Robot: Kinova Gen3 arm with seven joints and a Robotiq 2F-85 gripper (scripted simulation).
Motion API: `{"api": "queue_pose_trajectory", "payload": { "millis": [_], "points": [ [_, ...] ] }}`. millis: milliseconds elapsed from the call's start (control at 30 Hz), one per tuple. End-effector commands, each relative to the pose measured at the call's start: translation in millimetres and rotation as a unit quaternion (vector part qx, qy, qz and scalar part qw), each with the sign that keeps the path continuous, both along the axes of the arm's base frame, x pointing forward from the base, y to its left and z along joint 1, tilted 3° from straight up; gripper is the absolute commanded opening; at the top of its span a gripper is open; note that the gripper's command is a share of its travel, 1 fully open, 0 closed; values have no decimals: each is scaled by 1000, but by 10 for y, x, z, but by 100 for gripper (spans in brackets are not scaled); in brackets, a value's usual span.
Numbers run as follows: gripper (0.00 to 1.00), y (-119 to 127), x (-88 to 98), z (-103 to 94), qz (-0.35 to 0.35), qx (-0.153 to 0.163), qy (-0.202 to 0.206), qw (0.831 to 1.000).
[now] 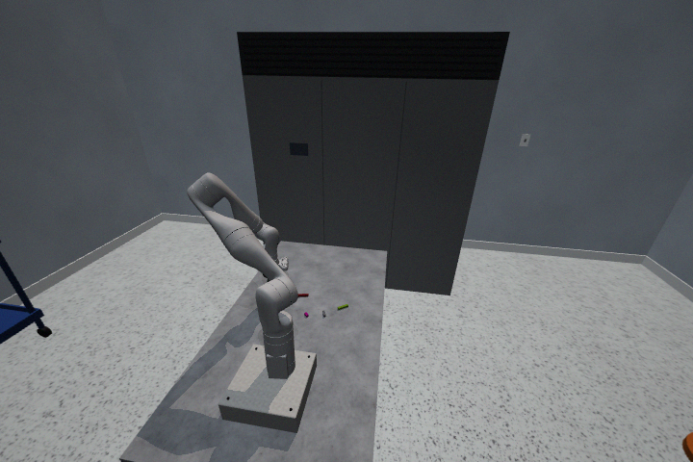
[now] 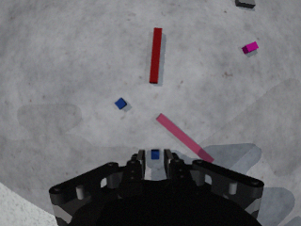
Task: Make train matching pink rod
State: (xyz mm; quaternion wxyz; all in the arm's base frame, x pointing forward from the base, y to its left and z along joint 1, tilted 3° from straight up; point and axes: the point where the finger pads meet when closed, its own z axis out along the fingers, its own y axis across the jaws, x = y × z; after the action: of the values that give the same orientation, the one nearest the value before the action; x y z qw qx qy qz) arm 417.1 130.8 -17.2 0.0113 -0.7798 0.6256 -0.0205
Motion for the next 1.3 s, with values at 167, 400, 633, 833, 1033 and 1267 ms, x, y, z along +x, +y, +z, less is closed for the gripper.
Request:
{"api": "queue_pose_trajectory", "payload": {
  "millis": [167, 400, 633, 833, 1033, 1267],
  "points": [
    [24, -13, 2, -68, -1, -1, 1, 1000],
    [24, -13, 4, -106, -1, -1, 1, 1000],
    [24, -13, 4, -112, -1, -1, 1, 1000],
    [24, -13, 4, -112, -1, -1, 1, 1000],
    [24, -13, 4, -112, -1, -1, 1, 1000],
    [24, -13, 4, -112, -1, -1, 1, 1000]
  ]
}}
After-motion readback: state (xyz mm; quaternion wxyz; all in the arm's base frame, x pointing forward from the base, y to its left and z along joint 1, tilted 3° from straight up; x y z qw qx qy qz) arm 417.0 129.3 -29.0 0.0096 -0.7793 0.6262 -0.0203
